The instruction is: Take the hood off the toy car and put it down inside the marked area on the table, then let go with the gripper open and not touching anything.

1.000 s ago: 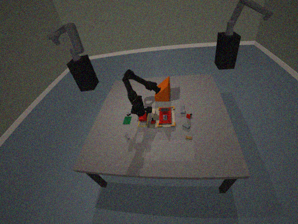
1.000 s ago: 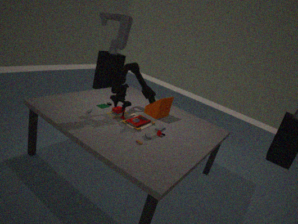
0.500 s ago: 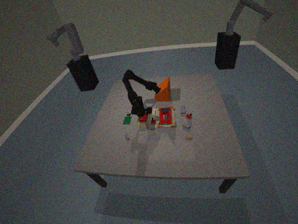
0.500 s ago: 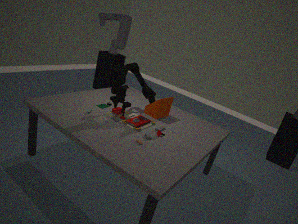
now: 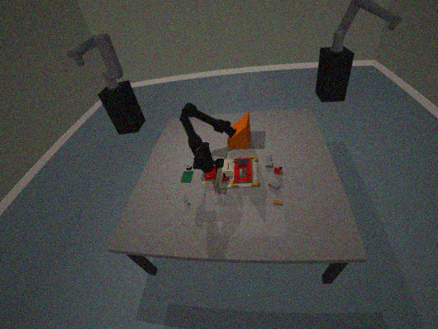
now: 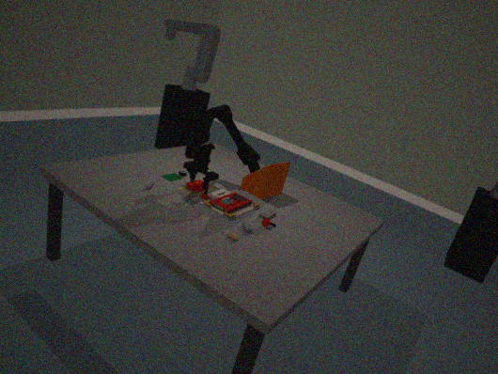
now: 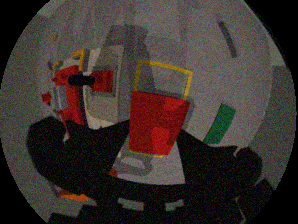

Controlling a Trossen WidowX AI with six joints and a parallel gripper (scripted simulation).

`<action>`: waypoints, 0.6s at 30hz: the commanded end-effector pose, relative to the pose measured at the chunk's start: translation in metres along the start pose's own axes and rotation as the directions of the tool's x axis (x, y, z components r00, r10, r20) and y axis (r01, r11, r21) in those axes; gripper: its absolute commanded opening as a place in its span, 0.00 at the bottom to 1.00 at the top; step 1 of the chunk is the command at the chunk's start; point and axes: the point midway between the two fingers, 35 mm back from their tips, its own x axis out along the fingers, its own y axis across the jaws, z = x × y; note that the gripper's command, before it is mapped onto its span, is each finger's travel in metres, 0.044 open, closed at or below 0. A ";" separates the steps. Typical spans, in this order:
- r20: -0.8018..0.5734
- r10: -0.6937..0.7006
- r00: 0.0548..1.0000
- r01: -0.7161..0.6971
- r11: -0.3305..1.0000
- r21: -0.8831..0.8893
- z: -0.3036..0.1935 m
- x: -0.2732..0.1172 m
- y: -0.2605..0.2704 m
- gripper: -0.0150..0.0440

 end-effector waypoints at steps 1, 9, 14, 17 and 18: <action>-0.002 -0.002 1.000 0.002 1.000 -0.006 -0.001 0.003 0.000 0.25; 0.000 0.000 1.000 0.000 1.000 0.000 0.000 0.002 0.000 0.48; 0.000 0.000 1.000 0.000 1.000 0.000 0.000 0.002 0.000 0.70; 0.000 0.000 1.000 0.000 1.000 0.000 0.000 0.002 0.000 0.83; 0.000 0.000 1.000 0.000 1.000 0.000 0.000 0.002 0.000 0.88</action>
